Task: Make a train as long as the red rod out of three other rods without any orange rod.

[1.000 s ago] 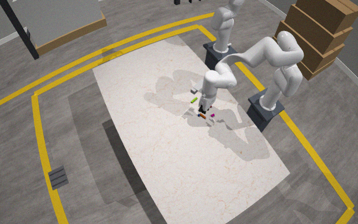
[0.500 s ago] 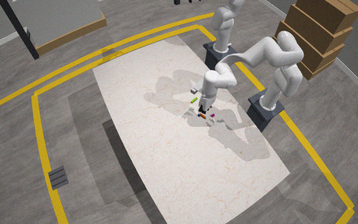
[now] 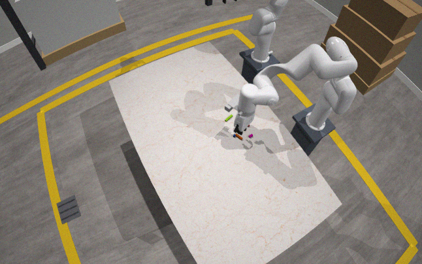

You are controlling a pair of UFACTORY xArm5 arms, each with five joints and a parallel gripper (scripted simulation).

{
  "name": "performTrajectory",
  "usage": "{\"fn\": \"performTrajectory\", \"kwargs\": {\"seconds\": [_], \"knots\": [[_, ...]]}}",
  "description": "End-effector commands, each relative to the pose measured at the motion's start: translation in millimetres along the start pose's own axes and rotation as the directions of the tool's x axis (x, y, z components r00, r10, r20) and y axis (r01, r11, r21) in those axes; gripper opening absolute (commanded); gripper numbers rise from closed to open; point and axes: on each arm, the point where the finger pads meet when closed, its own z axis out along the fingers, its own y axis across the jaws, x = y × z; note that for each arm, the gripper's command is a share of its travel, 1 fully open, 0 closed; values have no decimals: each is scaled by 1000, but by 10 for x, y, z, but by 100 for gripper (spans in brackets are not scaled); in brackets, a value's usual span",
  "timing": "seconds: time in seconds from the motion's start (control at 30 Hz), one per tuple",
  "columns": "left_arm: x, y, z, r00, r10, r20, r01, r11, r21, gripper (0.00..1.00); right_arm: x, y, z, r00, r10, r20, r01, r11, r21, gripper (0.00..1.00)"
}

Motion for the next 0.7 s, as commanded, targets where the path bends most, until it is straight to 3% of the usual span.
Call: {"fn": "performTrajectory", "kwargs": {"seconds": [0.0, 0.67], "knots": [[7, -12, 39, 1000, 0, -2, 0, 1000, 3, 26, 8, 0, -13, 1000, 0, -4, 0, 1000, 0, 100], [6, -16, 314, 1000, 0, -2, 0, 1000, 3, 26, 8, 0, -13, 1000, 0, -4, 0, 1000, 0, 100]]}}
